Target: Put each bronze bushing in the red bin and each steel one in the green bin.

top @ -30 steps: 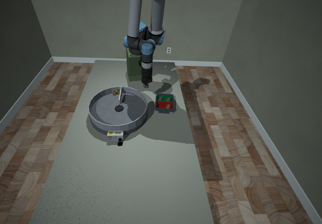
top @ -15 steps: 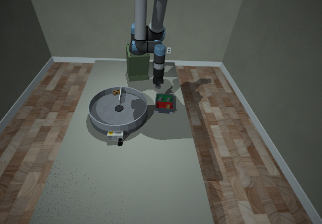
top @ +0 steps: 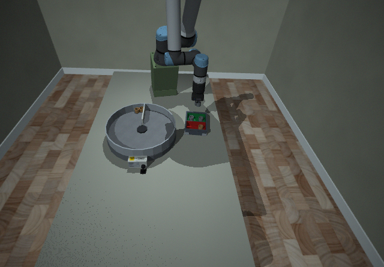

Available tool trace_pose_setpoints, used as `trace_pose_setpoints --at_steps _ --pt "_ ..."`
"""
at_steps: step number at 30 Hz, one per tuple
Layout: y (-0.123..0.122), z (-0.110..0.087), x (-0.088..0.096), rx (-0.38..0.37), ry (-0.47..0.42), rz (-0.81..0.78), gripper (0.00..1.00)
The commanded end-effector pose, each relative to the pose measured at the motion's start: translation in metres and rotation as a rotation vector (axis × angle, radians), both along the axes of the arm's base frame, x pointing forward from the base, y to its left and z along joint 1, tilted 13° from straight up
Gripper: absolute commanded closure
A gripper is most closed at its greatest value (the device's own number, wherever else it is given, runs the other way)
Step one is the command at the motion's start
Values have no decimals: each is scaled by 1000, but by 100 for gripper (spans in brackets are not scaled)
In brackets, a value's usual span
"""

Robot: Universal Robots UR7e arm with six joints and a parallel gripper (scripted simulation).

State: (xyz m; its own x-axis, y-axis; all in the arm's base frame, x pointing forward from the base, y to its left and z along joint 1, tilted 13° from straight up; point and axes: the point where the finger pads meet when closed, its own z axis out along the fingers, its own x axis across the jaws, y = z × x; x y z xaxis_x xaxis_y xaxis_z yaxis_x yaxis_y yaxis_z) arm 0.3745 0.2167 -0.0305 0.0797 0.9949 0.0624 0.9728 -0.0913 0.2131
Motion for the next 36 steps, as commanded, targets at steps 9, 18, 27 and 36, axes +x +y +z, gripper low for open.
trace_pose_setpoints --at_steps 9,18,27,36 --pt "2 1 1 -1 0 -11 100" --pt "3 -24 6 -1 0 -11 100" --pt "4 -44 11 -1 0 -11 100" --pt "5 -68 16 -1 0 -11 100"
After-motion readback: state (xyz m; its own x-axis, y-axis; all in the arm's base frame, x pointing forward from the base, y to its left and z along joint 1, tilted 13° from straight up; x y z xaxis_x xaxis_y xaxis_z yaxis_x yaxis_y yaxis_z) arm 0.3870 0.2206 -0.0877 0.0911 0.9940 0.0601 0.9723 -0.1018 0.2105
